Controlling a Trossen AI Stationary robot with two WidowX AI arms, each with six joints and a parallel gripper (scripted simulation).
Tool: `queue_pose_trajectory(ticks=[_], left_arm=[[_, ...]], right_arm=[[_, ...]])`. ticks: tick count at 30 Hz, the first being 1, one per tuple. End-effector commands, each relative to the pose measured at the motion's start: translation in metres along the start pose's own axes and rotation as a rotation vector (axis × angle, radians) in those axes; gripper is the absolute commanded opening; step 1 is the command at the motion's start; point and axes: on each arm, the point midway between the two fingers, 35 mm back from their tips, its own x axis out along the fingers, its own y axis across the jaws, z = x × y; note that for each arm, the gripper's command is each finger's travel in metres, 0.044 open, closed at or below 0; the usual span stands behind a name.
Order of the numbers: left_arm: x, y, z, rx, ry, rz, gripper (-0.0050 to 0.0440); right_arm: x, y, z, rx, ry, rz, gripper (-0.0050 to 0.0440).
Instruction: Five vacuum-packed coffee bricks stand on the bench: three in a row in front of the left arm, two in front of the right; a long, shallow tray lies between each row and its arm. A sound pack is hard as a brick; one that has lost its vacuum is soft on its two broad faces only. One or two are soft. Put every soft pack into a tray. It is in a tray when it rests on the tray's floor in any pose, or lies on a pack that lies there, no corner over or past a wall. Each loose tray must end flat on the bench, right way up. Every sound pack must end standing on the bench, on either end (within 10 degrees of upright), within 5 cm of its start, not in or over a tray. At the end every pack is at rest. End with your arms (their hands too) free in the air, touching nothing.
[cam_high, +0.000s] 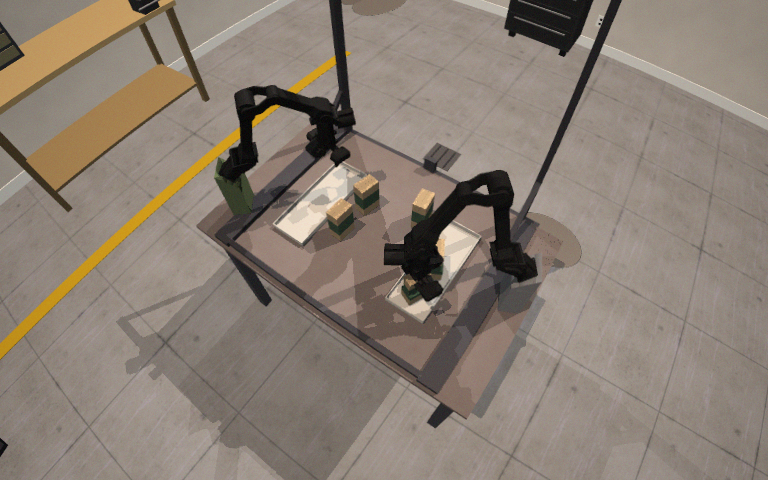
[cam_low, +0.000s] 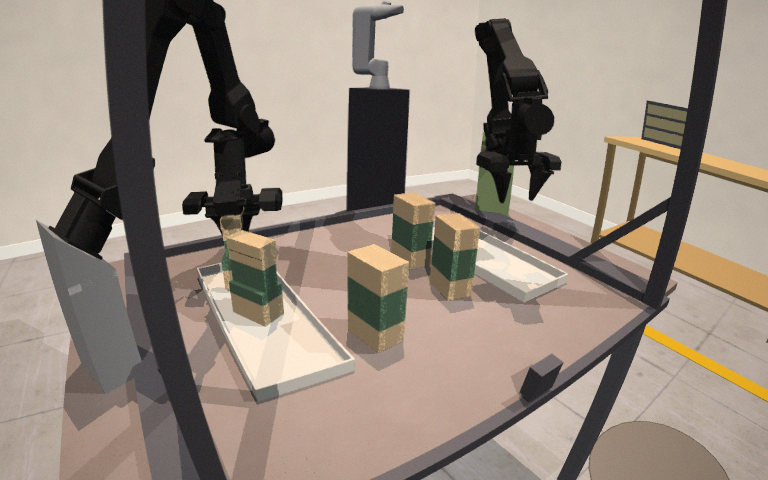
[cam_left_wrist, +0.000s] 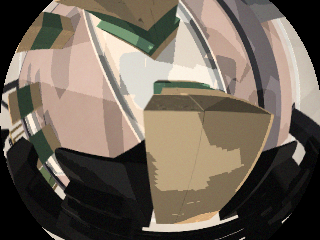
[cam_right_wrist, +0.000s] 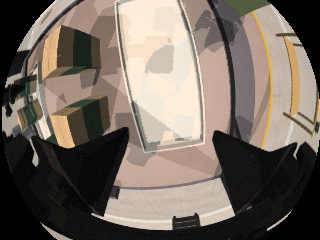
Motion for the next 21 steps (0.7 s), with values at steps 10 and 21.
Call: queue_pose_trajectory(ticks=[10, 21], left_arm=[[-0.0008, 0.0018, -0.0029, -0.001, 0.014, 0.005, 0.0122], [-0.0008, 0.0017, -0.003, -0.001, 0.014, 0.005, 0.0372]], right_arm=[[-0.007, 0.0035, -0.0029, 0.009, 0.023, 0.016, 0.0377], [-0.007, 0.0035, -0.0029, 0.009, 0.023, 0.016, 0.0377]])
